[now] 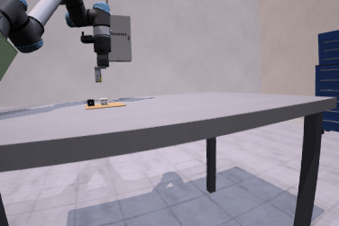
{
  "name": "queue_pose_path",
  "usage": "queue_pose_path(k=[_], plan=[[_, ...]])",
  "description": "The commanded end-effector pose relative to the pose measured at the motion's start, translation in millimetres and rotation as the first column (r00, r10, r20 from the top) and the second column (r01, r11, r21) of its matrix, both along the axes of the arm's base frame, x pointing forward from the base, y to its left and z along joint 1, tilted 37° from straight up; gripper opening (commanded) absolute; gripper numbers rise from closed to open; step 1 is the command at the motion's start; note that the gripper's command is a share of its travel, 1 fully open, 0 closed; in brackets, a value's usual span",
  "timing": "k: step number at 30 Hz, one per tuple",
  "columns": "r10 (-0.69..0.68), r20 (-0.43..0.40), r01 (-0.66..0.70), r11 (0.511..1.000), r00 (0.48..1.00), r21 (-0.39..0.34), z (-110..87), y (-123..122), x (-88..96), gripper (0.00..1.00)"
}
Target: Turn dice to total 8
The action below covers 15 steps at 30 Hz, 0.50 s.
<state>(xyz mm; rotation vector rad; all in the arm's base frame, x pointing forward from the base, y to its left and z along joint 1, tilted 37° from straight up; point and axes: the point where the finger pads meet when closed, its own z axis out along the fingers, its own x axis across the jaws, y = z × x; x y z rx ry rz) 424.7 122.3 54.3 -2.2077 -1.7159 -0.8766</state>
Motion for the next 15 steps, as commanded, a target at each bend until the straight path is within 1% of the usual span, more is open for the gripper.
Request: queue_pose_path(k=[1, 3, 6, 9, 10, 12, 13, 15], plan=[[0.124, 0.072, -0.12, 0.992, 0.99, -0.047, -0.2, 1.1, -0.4, 0.49], [0.196, 0.112, -0.187, 0.979, 0.974, -0.082, -0.3, 1.8, -0.4, 0.49], [0.203, 0.116, -0.194, 0.977, 0.972, -0.085, -0.3, 1.9, -0.4, 0.49], [0.321, 0.175, -0.297, 0.943, 0.931, -0.149, -0.5, 3.1, 0.0, 0.49], [0.324, 0.176, -0.299, 0.942, 0.93, -0.15, -0.5, 3.2, 0.0, 0.49], [0.395, 0.207, -0.358, 0.914, 0.895, -0.192, -0.4, 3.9, 0.5, 0.49], [0.402, 0.21, -0.364, 0.91, 0.891, -0.197, -0.4, 4.0, 0.6, 0.49], [0.468, 0.237, -0.416, 0.877, 0.851, -0.239, -0.3, 4.8, 1.2, 0.49]])
